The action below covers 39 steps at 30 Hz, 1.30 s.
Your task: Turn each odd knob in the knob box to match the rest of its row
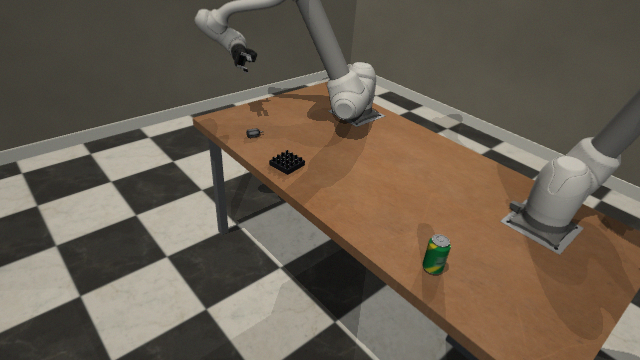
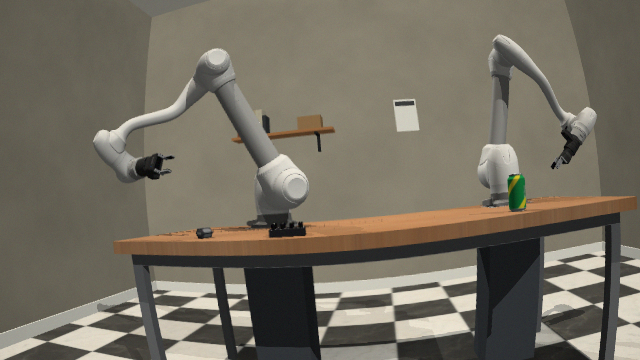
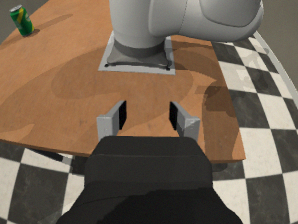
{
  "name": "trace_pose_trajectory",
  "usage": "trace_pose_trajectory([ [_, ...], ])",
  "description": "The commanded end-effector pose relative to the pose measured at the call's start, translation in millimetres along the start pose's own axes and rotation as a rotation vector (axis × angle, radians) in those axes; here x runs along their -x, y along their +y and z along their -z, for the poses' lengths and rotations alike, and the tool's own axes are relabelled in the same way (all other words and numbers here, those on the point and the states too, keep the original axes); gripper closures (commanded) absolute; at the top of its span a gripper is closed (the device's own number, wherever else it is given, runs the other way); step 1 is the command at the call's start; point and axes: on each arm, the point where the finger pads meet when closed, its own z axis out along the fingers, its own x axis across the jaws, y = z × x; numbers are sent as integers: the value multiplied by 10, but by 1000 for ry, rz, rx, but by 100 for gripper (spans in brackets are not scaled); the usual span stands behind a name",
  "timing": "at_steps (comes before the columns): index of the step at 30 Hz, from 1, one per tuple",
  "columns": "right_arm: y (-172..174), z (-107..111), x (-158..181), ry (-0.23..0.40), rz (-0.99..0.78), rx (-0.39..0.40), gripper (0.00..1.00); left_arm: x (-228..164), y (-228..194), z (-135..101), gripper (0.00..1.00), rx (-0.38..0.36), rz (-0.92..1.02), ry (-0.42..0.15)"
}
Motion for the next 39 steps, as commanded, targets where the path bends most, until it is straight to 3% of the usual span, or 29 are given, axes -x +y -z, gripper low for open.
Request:
trace_pose_trajectory([
  [1, 162, -162, 76, -34, -11, 31, 0, 8, -39, -16, 0, -7, -5, -6],
  [5, 476, -475, 261, -94, -38, 93, 0, 8, -39, -16, 0, -7, -5, -6],
  [7, 476, -475, 261, -94, -38, 93, 0, 8, -39, -16, 0, -7, -5, -6],
  [22, 1650, -1543, 809, -277, -200, 391, 0, 8, -39, -16, 0, -7, -5, -6],
  [24, 1650, -1543, 809, -277, -200, 391, 0, 8, -39, -16, 0, -7, -5, -6],
  [25, 1833, -1712, 886, -301, -242, 452, 0, 8, -39, -16, 0, -7, -5, -6],
  [31, 2235, -2110, 1063, -351, -367, 616, 0, 8, -39, -16, 0, -7, -5, -6],
  [39, 2543, -2548, 1264, -394, -563, 829, 0, 8, -39, -16, 0, -7, -5, -6],
])
